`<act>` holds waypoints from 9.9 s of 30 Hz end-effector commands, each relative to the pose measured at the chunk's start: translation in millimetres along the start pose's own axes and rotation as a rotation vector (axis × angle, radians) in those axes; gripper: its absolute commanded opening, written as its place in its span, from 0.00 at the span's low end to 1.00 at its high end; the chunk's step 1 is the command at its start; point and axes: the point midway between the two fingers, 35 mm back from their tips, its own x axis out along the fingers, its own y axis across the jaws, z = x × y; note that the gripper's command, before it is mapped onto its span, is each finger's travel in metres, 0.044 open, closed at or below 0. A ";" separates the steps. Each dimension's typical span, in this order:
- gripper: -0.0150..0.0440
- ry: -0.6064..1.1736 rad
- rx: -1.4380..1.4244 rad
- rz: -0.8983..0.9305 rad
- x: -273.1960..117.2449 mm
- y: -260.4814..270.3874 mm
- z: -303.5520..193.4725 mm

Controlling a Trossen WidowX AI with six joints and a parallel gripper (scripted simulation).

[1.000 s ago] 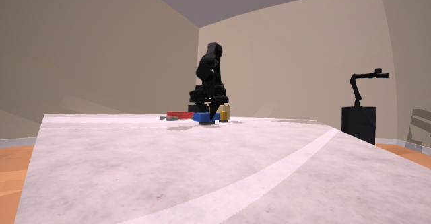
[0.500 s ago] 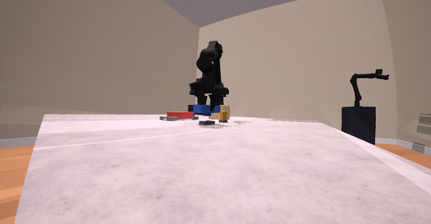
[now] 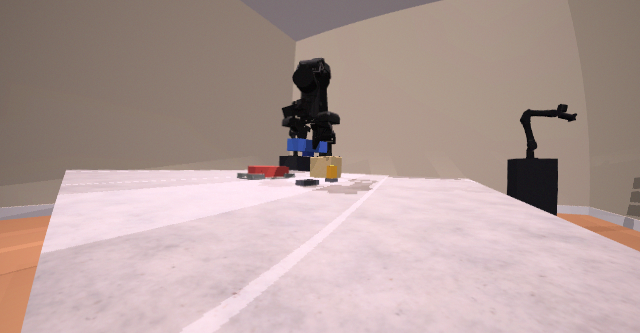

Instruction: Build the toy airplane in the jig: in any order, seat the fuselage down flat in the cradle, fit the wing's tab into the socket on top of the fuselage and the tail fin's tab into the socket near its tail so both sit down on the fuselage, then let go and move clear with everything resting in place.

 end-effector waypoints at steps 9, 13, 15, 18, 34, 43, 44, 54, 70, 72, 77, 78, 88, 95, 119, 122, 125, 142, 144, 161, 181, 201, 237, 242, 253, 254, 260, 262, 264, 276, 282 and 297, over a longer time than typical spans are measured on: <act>0.25 -0.017 0.004 0.015 -42.1 -1.8 -2.5; 0.25 -0.017 0.004 0.015 -42.6 -1.9 -2.6; 0.25 -0.017 0.014 0.015 -42.3 -4.1 -2.2; 0.25 -0.017 0.060 0.015 -41.0 -13.3 -0.6; 0.25 -0.015 0.318 0.012 -33.5 -65.5 2.9; 0.25 -0.022 0.452 0.004 -29.8 -91.3 1.2; 0.25 -0.022 0.468 0.004 -29.3 -94.5 0.9; 0.25 -0.020 0.637 0.003 -23.7 -126.5 -4.8; 0.25 -0.017 0.921 0.003 -13.9 -175.8 -21.9; 0.25 -0.017 0.957 0.003 -12.6 -181.6 -24.6; 0.25 -0.017 1.050 0.003 -9.2 -196.0 -32.3; 0.25 -0.016 1.068 0.002 -8.5 -198.8 -34.0; 0.25 -0.016 1.255 0.002 -1.5 -225.1 -52.0; 0.25 -0.016 1.386 0.001 3.6 -241.4 -66.2; 0.58 -0.016 1.488 0.001 7.7 -252.7 -77.8; 0.58 -0.016 1.488 0.001 7.7 -252.7 -77.8; 0.58 -0.016 1.488 0.001 7.7 -252.7 -77.8; 0.58 -0.016 1.488 0.001 18.1 -252.9 -75.7; 0.58 -0.016 1.488 0.001 21.4 -253.0 -75.6; 0.58 -0.016 1.488 0.001 46.1 -252.9 -76.1; 0.58 -0.016 1.488 0.001 46.2 -252.9 -76.2; 0.57 -0.017 1.488 -0.002 45.8 -253.2 -76.5; 1.00 -0.016 1.488 0.001 -27.8 -253.3 -75.3; 1.00 -0.016 1.488 0.001 -39.3 -253.1 -76.1; 1.00 -0.015 0.872 -0.003 -38.7 -254.7 -72.9; 1.00 -0.015 0.776 -0.004 -38.6 -254.7 -72.9; 1.00 -0.013 0.201 -0.008 -37.9 -254.7 -73.0; 1.00 -0.012 0.029 -0.009 -37.7 -254.8 -73.1; 1.00 -0.012 -0.032 -0.010 -37.6 -254.8 -73.1; 1.00 -0.012 -0.032 -0.010 -37.6 -254.8 -73.1; 1.00 -0.011 -0.032 -0.001 -36.7 -201.5 -67.5; 1.00 -0.004 -0.032 0.013 -35.3 -44.0 -126.4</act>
